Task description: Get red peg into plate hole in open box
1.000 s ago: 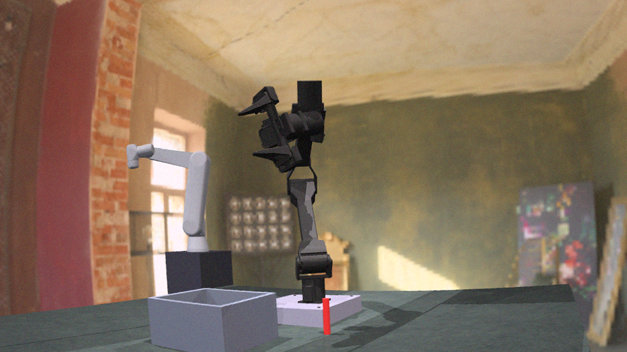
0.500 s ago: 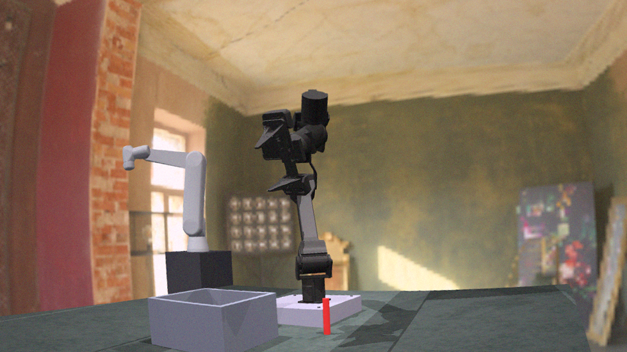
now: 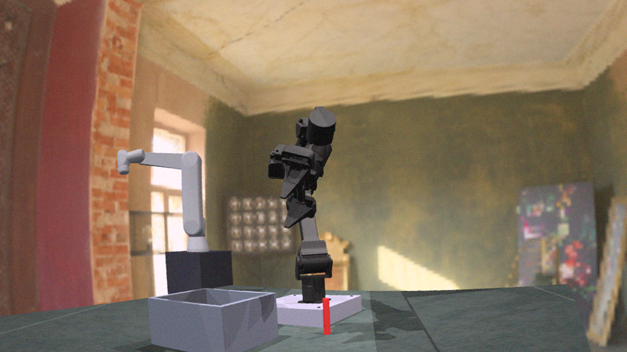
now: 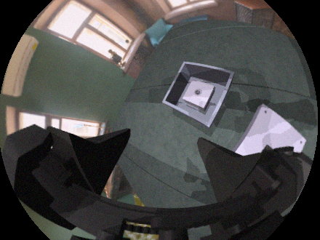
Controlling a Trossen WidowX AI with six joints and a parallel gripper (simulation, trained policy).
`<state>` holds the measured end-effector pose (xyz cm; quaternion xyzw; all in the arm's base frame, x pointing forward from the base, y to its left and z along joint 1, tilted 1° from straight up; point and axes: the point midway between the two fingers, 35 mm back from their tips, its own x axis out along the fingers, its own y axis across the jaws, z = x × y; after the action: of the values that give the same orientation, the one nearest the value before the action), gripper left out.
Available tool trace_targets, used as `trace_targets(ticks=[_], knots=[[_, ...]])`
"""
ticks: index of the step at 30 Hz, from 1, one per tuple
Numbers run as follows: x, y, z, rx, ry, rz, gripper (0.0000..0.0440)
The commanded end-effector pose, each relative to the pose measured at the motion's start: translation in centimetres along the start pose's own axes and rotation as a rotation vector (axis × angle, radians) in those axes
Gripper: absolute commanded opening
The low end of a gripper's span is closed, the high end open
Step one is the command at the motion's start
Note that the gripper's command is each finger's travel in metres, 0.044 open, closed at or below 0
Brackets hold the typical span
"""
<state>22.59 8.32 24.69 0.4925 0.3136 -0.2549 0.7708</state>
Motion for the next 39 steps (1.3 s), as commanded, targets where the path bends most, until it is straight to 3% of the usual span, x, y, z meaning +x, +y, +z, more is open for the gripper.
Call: trace_targets(ticks=[1, 21, 39], knots=[[1.1, -1.6, -1.4, -0.100, 0.046, -0.087, 0.0440], [5.7, -10.3, -7.6, -0.471, 0.308, -0.511, 0.0440], [10.9, -14.4, -11.1, -0.528, 0.371, -0.590, 0.0440]])
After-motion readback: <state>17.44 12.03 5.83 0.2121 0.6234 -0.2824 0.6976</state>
